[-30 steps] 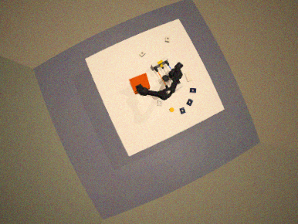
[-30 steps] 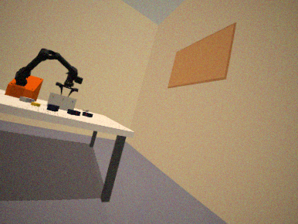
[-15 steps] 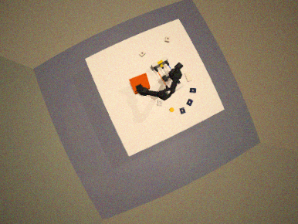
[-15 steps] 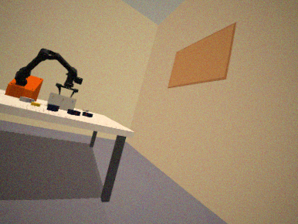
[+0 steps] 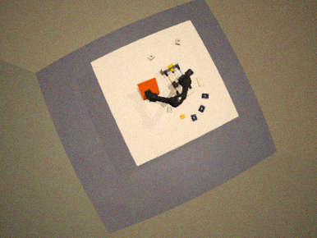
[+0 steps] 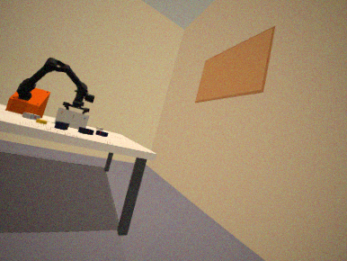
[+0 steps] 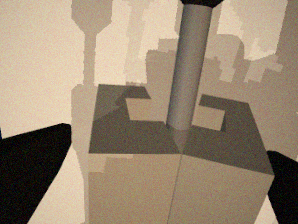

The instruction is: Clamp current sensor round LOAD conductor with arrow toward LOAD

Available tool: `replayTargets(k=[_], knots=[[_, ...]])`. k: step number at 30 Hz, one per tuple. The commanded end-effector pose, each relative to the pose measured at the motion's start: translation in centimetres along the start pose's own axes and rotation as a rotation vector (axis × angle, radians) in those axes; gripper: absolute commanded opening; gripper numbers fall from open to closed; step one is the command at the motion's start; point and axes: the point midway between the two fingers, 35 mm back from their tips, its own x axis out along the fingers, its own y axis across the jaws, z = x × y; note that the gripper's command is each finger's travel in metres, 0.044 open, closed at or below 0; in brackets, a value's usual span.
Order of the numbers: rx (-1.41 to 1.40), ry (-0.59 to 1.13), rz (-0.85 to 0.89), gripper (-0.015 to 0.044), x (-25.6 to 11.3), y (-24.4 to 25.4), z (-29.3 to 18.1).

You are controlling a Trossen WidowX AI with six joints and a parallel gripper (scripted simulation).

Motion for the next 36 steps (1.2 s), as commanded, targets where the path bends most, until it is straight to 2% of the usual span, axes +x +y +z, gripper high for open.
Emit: replayTargets(k=[1,11,34,36], knots=[[-0.004,-0.005,0.000,0.0440,0.7,0.0,0.0],[-0.004,-0.006,0.000,0.0440,2.2,0.0,0.1],[0.001,-0.001,-0.001,0.0287,1.8,0.0,0.1],[0.001,-0.001,-0.001,0.0234,1.8,0.0,0.1]])
